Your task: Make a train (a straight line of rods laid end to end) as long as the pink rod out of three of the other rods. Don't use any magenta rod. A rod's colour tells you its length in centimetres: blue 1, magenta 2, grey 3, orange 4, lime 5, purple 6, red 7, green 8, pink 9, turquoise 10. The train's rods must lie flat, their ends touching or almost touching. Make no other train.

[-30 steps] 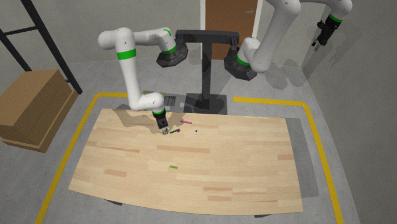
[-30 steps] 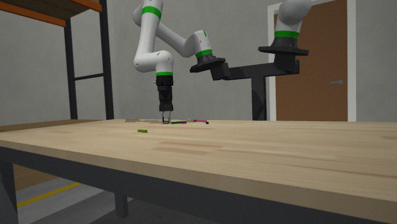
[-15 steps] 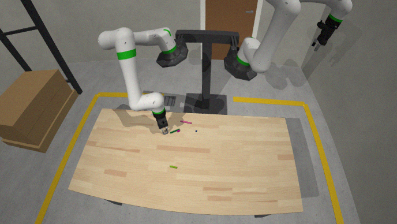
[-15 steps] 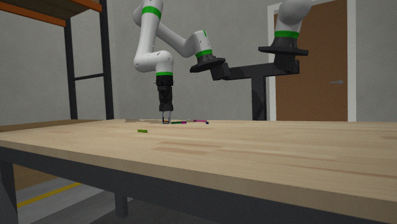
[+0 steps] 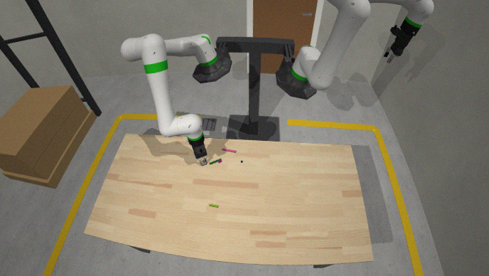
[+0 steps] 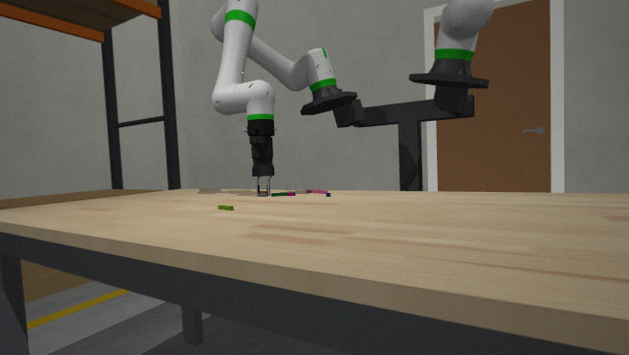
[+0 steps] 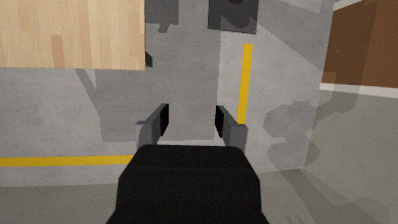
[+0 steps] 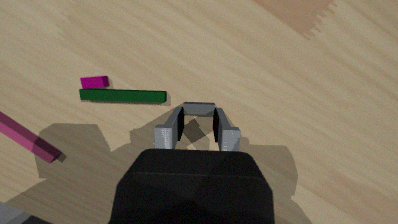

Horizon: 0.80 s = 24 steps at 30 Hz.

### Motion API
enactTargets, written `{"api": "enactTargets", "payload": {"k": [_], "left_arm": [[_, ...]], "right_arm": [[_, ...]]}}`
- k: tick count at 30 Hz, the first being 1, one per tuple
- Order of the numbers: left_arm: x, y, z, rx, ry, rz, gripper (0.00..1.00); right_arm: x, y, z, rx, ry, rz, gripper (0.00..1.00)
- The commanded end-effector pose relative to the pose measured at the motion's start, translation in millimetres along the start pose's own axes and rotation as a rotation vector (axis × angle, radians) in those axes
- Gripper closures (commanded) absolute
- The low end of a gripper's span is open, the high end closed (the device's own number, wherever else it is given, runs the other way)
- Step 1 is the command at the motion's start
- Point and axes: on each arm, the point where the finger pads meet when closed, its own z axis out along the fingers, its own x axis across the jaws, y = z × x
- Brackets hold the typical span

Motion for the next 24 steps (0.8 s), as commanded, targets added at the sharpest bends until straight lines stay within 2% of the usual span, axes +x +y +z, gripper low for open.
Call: {"api": "enactTargets", "payload": {"k": [1,3,4,8,9,11,12,24], "left_arm": [[-0.1,0.2,-0.9,-0.002,0.000,0.000,0.00],[-0.1,0.2,-0.9,-0.002,0.000,0.000,0.00],[-0.1,0.2,-0.9,-0.002,0.000,0.000,0.00],[-0.1,0.2,-0.9,-0.002,0.000,0.000,0.00],[-0.1,0.2,-0.9,-0.002,0.000,0.000,0.00],[-0.1,0.2,-0.9,-0.002,0.000,0.000,0.00],[-0.1,0.2,-0.9,-0.002,0.000,0.000,0.00],[-0.1,0.2,-0.9,-0.002,0.000,0.000,0.00]], "right_arm": [[0.4,-0.6,-0.5,0.001,0.001,0.000,0.31],[0.4,-0.6,-0.5,0.001,0.001,0.000,0.31],[0.4,-0.6,-0.5,0.001,0.001,0.000,0.25],[0.4,-0.6,-0.5,0.001,0.001,0.000,0.25],[0.4,-0.6,-0.5,0.001,0.001,0.000,0.19],[0.4,-0.6,-0.5,0.001,0.001,0.000,0.19],[0.4,-0.6,-0.5,0.001,0.001,0.000,0.13],[0.4,-0.6,-0.8,0.001,0.001,0.000,0.13]]}}
